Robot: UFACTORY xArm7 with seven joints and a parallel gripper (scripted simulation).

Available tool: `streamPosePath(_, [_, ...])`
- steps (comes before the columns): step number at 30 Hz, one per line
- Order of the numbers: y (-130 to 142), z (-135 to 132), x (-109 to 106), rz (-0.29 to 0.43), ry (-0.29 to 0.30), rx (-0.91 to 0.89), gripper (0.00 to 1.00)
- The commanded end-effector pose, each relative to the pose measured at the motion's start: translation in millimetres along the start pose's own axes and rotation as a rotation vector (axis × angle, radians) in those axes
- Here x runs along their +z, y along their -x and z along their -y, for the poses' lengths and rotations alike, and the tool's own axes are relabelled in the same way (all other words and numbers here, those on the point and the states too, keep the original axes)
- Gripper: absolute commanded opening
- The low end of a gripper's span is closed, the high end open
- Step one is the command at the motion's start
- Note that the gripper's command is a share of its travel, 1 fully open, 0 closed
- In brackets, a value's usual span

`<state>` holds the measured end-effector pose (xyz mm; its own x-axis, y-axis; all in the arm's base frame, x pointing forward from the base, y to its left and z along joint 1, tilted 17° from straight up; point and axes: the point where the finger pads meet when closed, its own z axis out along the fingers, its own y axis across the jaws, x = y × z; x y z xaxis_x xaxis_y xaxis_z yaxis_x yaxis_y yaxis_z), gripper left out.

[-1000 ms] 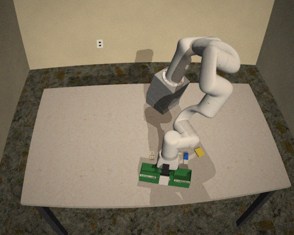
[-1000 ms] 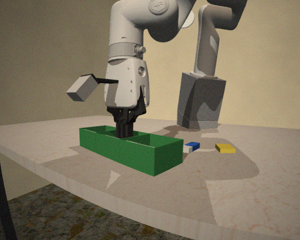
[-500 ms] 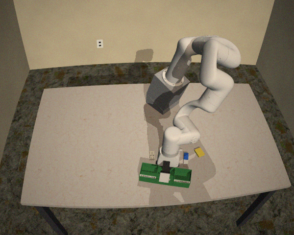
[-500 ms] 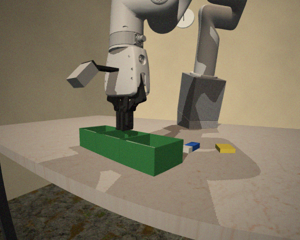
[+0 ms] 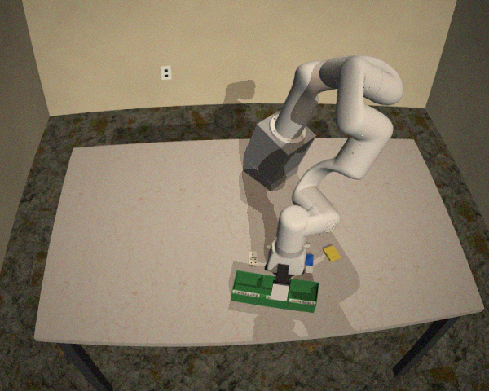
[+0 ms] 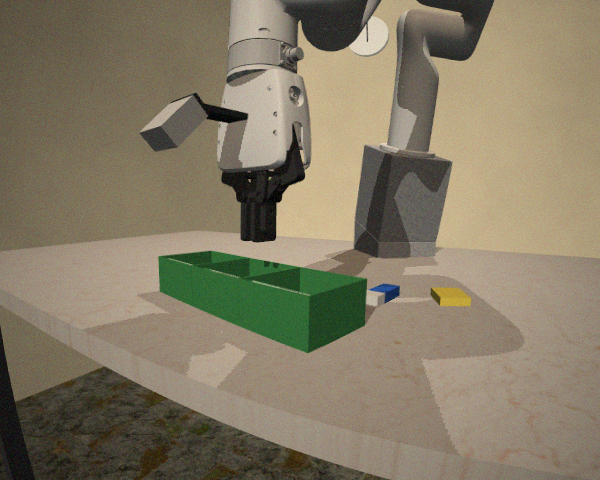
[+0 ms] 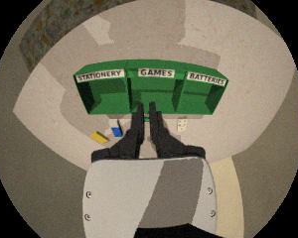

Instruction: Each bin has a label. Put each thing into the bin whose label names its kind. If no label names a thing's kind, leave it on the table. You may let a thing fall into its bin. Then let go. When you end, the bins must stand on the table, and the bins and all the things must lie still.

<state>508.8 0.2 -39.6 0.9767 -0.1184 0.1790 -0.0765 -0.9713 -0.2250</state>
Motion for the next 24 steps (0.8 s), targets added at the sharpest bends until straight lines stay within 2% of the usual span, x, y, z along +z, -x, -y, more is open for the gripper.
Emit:
streamPosePath(1, [-3.0, 20.0, -1.5, -0.004, 0.0, -0.001, 0.07])
streamPosePath(10, [-5.5, 65.1, -1.5, -0.003, -0.001, -0.001, 0.07])
streamPosePath(16, [-5.7, 69.1, -1.5, -0.003, -0.001, -0.001, 0.07])
streamPosePath(24, [-5.8, 69.1, 19.7, -0.003, 0.0, -0.001, 0.07])
